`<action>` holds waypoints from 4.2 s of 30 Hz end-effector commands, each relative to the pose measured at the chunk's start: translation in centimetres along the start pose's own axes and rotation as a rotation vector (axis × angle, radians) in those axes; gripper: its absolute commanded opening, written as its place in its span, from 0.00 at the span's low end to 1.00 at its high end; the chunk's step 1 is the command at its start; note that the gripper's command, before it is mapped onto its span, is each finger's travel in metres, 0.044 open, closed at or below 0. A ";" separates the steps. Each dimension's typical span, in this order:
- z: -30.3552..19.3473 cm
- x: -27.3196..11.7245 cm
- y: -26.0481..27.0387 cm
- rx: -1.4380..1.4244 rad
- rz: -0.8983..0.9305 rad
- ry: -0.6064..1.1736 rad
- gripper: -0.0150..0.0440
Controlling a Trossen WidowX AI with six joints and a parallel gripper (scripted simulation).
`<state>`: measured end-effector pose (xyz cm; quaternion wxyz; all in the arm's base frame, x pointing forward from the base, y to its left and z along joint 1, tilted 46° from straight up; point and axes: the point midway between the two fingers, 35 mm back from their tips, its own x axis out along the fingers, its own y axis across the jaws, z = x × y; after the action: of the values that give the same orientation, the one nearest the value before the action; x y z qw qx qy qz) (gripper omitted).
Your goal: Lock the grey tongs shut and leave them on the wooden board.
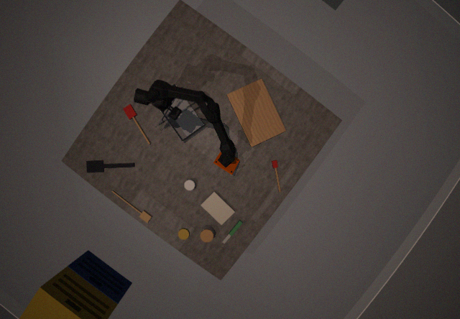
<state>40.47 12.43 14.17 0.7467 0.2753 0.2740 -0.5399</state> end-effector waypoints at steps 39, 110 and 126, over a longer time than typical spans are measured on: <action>-0.5 3.3 -0.7 -2.958 -0.027 0.107 1.00; -0.4 11.3 -1.0 -2.957 -0.028 0.105 1.00; -0.4 12.8 -1.3 -2.953 -0.025 0.107 0.87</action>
<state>42.58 3.82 4.62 0.3290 -0.6998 0.5925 0.2258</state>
